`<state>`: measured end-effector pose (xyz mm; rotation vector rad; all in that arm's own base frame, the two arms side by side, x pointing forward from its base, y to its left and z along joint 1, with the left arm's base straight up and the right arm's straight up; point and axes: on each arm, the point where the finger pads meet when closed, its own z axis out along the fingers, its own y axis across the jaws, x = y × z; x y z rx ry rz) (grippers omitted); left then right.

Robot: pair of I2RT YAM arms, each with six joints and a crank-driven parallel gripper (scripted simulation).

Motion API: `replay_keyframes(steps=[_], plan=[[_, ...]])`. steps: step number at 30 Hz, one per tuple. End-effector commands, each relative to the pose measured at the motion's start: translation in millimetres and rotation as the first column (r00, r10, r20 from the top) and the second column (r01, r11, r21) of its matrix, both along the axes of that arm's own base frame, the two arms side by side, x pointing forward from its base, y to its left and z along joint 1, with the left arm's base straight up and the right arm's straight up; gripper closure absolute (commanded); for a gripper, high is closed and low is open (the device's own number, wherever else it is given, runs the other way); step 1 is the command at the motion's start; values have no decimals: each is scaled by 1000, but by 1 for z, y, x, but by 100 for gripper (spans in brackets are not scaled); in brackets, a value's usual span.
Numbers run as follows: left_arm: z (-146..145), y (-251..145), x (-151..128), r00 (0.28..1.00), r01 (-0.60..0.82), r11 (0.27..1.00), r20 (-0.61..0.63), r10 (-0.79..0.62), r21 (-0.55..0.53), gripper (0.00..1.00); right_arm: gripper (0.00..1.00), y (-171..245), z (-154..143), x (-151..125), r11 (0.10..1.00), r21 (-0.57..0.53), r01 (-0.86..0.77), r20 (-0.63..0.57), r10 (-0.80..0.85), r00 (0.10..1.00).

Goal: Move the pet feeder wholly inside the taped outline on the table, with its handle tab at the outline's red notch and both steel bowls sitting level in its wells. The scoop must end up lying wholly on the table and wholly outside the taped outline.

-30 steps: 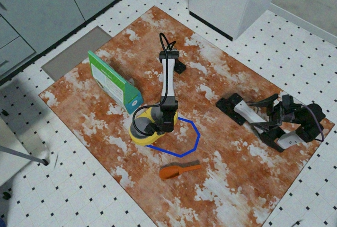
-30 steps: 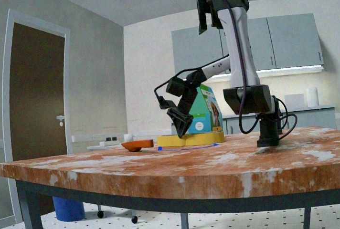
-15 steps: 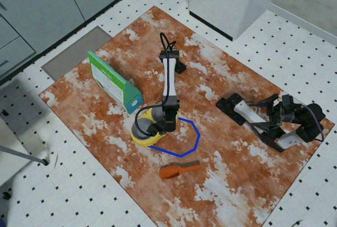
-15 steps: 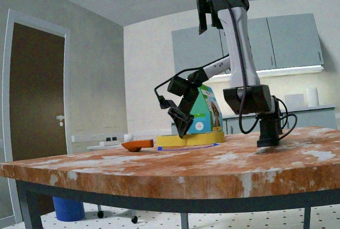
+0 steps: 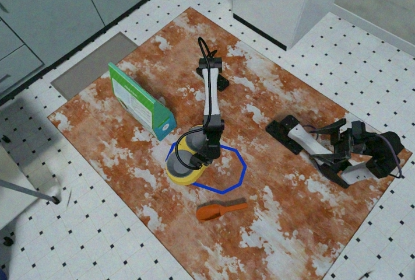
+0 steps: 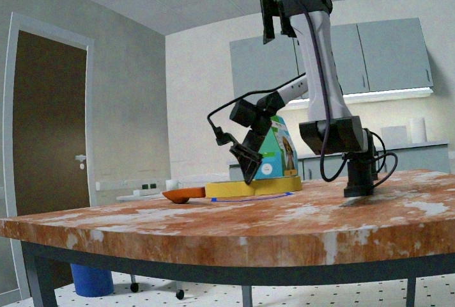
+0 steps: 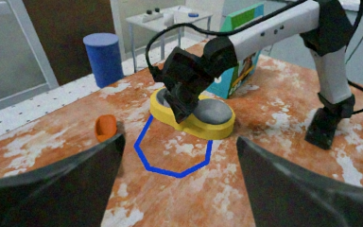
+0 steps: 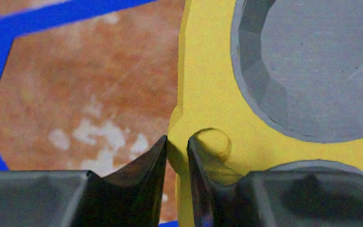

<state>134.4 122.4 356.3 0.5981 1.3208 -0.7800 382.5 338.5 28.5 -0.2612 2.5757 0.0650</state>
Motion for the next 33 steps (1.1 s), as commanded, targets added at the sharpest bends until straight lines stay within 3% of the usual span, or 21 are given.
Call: replay_keyframes(steps=[1,4,17,33], plan=[[0,-4,2,1000,1,1000,-8,-1,14,2,89,22,16,-8,982,61,-181,41,178,983],[0,-4,2,1000,1,1000,-8,-1,13,2,89,25,14,-23,942,55,-332,46,330,943],[0,-4,2,1000,1,1000,-8,-1,13,2,89,12,9,-44,894,43,-446,29,445,895],[0,-4,2,1000,1,1000,-8,-1,13,2,89,4,2,-64,745,38,-666,17,665,746]])
